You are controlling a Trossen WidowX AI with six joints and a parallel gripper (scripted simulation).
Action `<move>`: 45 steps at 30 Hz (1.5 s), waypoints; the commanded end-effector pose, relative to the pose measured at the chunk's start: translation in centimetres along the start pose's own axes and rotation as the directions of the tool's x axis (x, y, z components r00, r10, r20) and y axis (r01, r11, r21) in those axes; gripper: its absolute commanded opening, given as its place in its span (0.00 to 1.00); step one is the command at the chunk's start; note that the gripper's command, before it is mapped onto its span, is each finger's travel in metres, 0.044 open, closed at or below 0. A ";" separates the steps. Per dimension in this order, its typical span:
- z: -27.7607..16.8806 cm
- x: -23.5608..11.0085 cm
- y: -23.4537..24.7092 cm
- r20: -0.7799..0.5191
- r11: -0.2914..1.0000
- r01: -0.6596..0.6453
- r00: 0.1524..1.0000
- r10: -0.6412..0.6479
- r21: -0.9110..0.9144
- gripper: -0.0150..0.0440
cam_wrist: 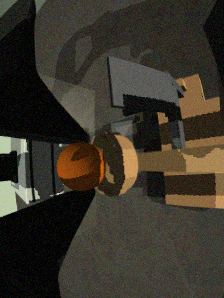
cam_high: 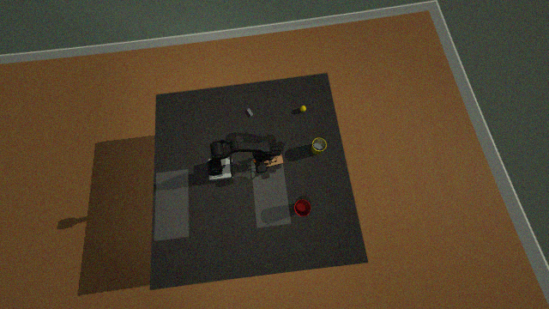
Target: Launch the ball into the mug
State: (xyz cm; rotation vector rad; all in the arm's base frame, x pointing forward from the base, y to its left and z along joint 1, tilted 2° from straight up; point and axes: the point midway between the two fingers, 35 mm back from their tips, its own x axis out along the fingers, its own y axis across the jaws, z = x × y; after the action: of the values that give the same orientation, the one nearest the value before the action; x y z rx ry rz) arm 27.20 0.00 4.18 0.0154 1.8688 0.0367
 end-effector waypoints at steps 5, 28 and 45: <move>-0.6 -2.7 0.0 0.017 1.000 0.001 1.000 -0.001 0.001 0.79; 10.9 -17.2 -0.4 0.528 0.999 0.030 0.849 -0.007 -0.035 1.00; 20.8 -28.9 0.0 0.883 0.993 0.107 0.469 0.001 -0.058 1.00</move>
State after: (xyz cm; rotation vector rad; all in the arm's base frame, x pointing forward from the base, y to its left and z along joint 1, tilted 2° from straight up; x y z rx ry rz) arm 54.37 -0.63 24.55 -0.0782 0.8420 0.0626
